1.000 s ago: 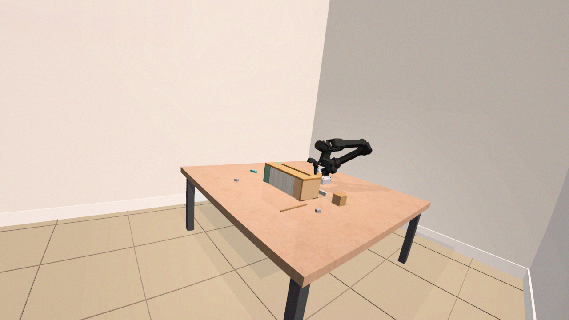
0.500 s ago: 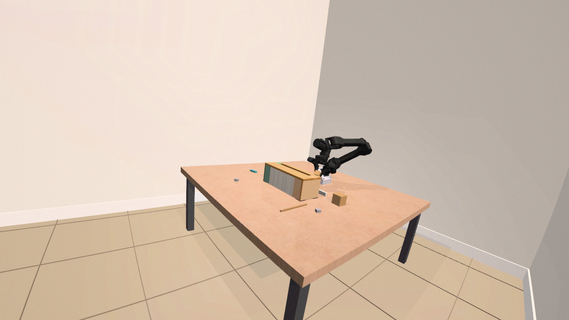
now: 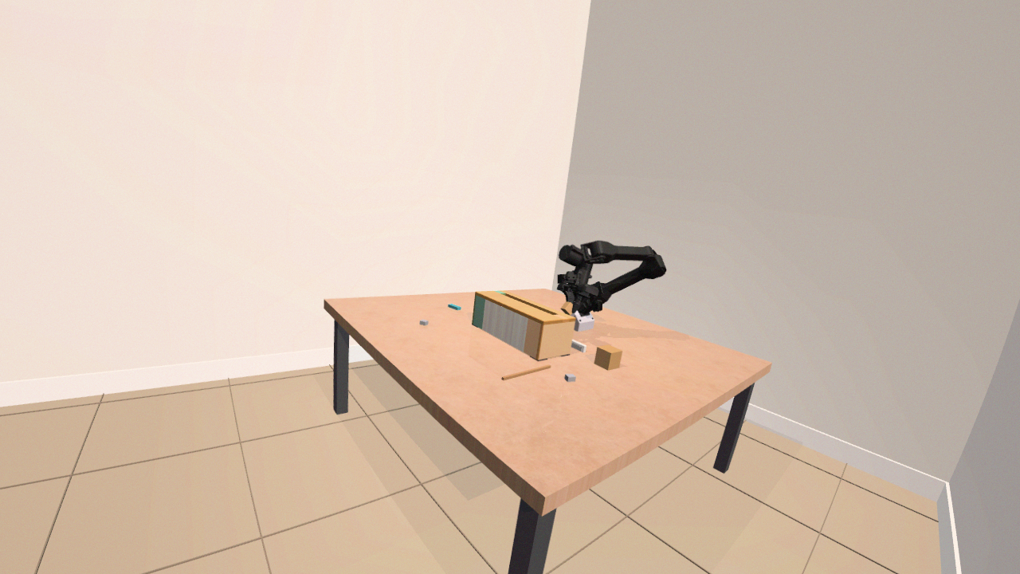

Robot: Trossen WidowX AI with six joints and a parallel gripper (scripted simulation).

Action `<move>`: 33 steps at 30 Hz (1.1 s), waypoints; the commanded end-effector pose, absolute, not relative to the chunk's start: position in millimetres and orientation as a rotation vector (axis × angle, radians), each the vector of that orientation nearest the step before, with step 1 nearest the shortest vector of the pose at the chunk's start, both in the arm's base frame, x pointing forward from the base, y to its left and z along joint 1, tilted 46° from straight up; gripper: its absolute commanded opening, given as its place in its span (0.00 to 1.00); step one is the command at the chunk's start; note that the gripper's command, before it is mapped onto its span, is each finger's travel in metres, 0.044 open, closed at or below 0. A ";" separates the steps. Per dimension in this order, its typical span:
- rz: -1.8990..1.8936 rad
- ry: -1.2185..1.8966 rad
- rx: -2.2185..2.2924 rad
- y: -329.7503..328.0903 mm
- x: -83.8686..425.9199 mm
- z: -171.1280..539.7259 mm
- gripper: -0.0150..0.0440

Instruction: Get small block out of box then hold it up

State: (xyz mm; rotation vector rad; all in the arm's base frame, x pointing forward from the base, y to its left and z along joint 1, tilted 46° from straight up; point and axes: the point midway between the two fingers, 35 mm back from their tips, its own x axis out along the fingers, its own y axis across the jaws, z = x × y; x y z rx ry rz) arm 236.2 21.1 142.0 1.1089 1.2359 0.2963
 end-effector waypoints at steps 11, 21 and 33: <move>-0.050 1.352 1.652 11.4 234.2 150.8 0.25; -0.326 1.403 2.024 4.9 232.2 156.0 0.25; -0.698 1.421 2.457 -3.2 230.0 162.9 0.25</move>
